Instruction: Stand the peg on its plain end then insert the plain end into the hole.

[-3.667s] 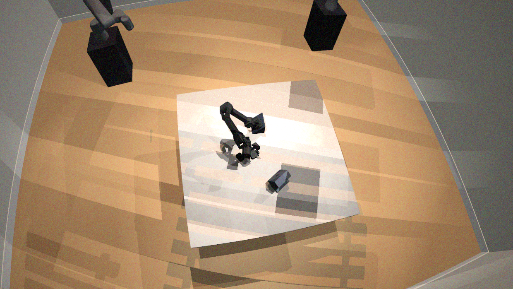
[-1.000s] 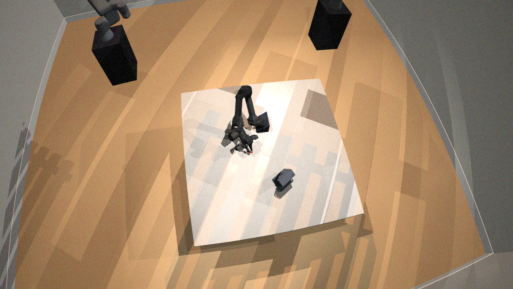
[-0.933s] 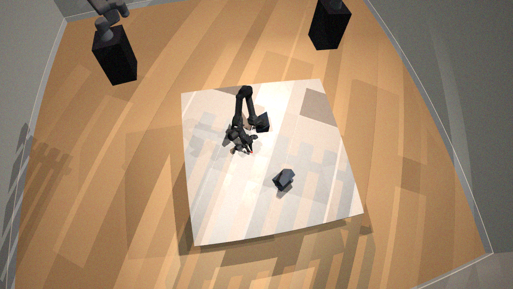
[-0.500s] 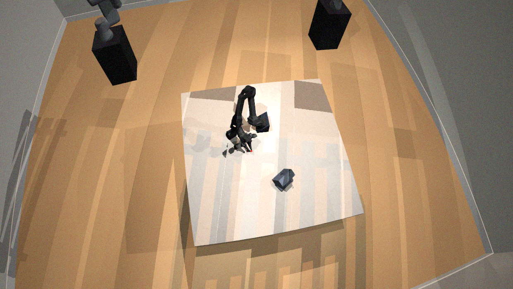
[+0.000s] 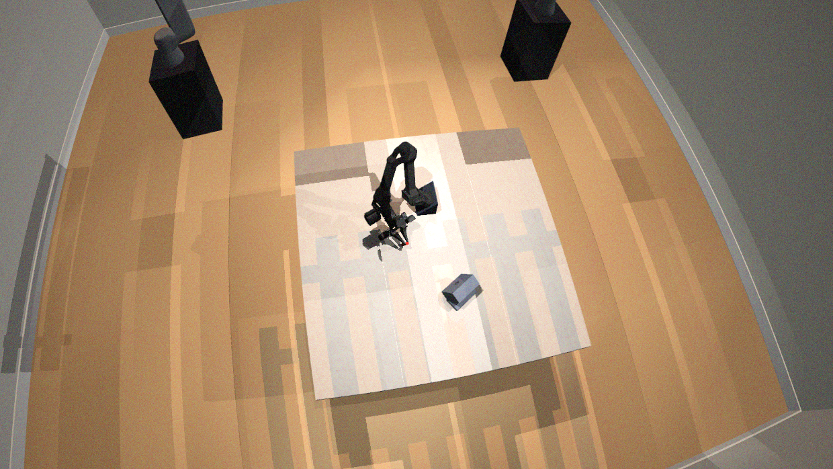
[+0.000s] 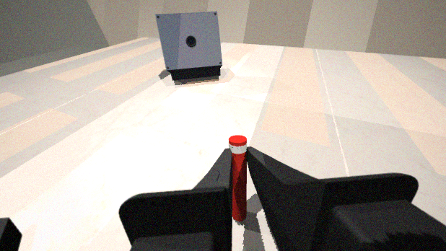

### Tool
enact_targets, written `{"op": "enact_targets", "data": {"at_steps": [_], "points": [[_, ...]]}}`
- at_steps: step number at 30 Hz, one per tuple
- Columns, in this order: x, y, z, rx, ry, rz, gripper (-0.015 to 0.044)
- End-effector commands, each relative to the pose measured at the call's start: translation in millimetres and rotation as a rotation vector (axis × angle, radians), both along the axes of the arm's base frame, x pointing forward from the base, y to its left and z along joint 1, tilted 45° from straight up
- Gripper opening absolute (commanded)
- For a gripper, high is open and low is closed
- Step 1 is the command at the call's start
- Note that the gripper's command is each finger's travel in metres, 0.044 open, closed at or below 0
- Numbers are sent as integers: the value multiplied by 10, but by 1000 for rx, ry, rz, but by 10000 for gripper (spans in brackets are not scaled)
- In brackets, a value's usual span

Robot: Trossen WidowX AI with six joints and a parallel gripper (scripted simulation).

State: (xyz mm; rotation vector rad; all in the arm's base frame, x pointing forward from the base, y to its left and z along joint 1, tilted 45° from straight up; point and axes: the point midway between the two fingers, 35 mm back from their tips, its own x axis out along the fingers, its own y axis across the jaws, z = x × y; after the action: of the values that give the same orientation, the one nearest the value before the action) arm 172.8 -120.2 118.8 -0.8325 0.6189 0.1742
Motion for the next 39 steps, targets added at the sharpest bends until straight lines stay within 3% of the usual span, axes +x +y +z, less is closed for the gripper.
{"op": "enact_targets", "data": {"at_steps": [1, 18, 39], "points": [[-23, -3, 11, 16, -27, 25, 50], [-130, -39, 25, 71, -124, 120, 50], [-168, -55, 29, 59, -100, 95, 50]]}}
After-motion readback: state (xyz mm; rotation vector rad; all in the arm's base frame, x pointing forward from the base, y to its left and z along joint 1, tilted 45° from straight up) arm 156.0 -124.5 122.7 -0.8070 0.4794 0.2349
